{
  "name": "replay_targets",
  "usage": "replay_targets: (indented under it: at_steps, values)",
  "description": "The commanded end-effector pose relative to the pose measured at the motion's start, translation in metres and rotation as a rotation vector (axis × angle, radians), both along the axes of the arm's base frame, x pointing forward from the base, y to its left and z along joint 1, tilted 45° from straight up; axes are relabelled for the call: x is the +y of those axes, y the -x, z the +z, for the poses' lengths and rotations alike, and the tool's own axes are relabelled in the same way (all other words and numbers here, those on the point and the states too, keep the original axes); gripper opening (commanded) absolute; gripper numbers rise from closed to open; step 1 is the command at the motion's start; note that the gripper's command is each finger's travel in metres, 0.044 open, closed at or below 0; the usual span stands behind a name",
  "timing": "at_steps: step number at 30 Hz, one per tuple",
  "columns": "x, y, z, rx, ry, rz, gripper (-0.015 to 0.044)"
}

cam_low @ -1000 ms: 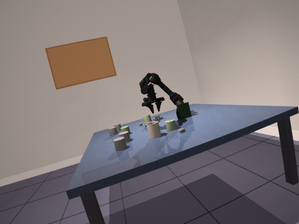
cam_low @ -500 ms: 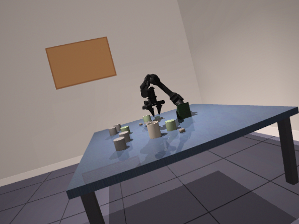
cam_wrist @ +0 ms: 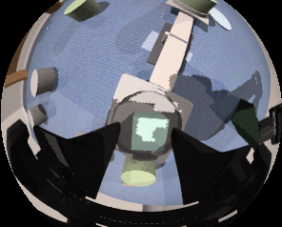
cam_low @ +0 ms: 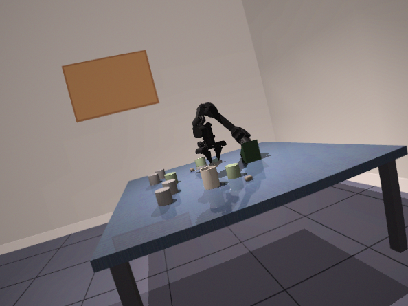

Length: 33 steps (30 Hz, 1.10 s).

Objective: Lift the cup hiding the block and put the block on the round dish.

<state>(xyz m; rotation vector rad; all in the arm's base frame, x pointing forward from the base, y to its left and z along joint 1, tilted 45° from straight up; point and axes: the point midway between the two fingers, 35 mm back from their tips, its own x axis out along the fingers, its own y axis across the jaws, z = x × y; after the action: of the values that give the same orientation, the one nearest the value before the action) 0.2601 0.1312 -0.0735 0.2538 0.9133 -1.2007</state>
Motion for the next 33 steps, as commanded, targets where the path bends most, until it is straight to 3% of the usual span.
replay_targets:
  at_steps: [1, 4, 12, 16, 33]
  values:
    - [-0.004, 0.001, -0.002, 0.005, 0.007, 0.006, 0.0234]
    - [-0.004, 0.001, -0.002, 0.005, 0.007, 0.006, 0.0155]
    - [-0.004, 0.001, -0.002, 0.005, 0.007, 0.006, 0.0102]
    - [0.002, 0.0, 0.003, 0.005, 0.007, 0.006, 0.0]
    - [0.062, 0.008, 0.065, 0.007, 0.005, 0.006, 0.0]
